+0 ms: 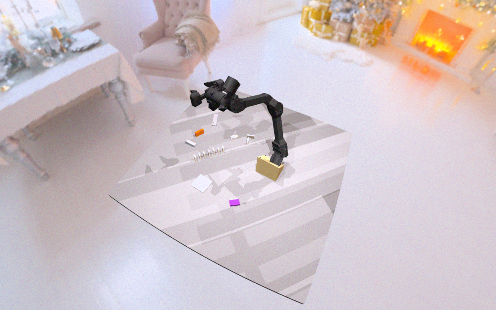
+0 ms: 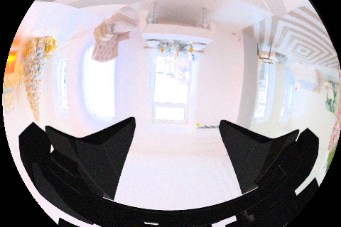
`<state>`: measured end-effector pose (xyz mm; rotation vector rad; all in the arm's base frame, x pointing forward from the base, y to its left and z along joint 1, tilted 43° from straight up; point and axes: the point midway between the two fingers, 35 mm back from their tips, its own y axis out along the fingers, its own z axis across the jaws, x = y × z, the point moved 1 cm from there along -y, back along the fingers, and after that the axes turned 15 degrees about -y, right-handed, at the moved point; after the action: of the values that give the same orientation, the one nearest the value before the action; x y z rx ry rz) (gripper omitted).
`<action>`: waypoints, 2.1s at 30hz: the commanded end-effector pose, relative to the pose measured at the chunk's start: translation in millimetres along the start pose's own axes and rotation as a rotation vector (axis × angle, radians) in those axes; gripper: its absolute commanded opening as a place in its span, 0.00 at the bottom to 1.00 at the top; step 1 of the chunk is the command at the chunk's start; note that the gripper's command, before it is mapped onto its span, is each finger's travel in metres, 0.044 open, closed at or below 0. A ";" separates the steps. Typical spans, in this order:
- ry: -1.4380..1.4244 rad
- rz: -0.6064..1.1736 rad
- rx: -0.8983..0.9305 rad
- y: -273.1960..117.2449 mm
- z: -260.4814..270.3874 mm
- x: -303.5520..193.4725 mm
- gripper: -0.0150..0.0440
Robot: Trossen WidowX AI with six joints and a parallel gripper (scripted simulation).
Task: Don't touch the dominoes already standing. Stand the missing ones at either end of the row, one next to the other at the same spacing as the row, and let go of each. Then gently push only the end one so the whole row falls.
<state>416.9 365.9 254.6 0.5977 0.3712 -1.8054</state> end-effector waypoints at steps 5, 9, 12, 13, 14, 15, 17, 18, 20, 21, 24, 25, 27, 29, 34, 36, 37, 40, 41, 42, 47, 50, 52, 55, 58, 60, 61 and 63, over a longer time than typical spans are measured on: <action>-0.512 -0.061 -0.040 44.4 -0.2 33.5 1.00; -0.988 -0.115 -0.124 81.7 2.1 73.1 1.00; -1.265 -0.136 -0.199 101.3 3.9 99.8 1.00; -1.351 -0.140 -0.226 107.0 4.5 108.8 1.00; -1.432 -0.143 -0.255 112.3 5.3 117.5 1.00; -1.509 -0.145 -0.283 117.1 6.1 126.1 1.00; -1.656 -0.145 -0.343 125.5 7.9 143.0 1.00; -1.726 -0.142 -0.375 129.4 8.9 151.4 1.00; -1.865 -0.133 -0.443 136.3 11.3 168.8 1.00; -1.934 -0.126 -0.479 139.4 12.6 177.6 1.00; -2.136 -0.093 -0.599 147.3 17.3 205.3 1.00; -2.202 -0.077 -0.642 149.5 19.1 214.8 1.00; -2.329 -0.038 -0.734 152.8 22.9 233.9 1.00; -2.450 0.013 -0.833 155.0 27.2 253.4 1.00; -2.718 0.205 -1.105 156.4 39.5 302.0 1.00; -2.805 0.309 -1.219 154.9 45.0 320.9 1.00; -2.844 0.368 -1.277 153.7 47.9 330.2 1.00; -2.937 0.578 -1.453 148.3 57.4 358.1 1.00; -2.959 0.658 -1.511 145.8 60.8 367.2 1.00; -2.977 0.745 -1.569 143.0 64.3 376.2 1.00; -2.976 1.260 -1.823 124.9 83.1 418.3 1.00; -2.893 1.631 -1.931 110.8 95.5 441.1 1.00; -2.830 1.819 -1.966 99.9 107.0 453.1 1.00; -2.781 1.945 -1.980 92.3 114.3 460.5 1.00; -2.781 1.945 -1.980 92.3 114.3 460.5 1.00; -2.781 1.945 -1.980 92.3 114.3 460.5 1.00; -2.781 1.945 -1.980 93.0 114.5 460.4 1.00; -2.781 1.945 -1.980 93.0 114.5 460.4 1.00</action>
<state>379.9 -86.0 92.3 3.3088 0.7777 -1.8326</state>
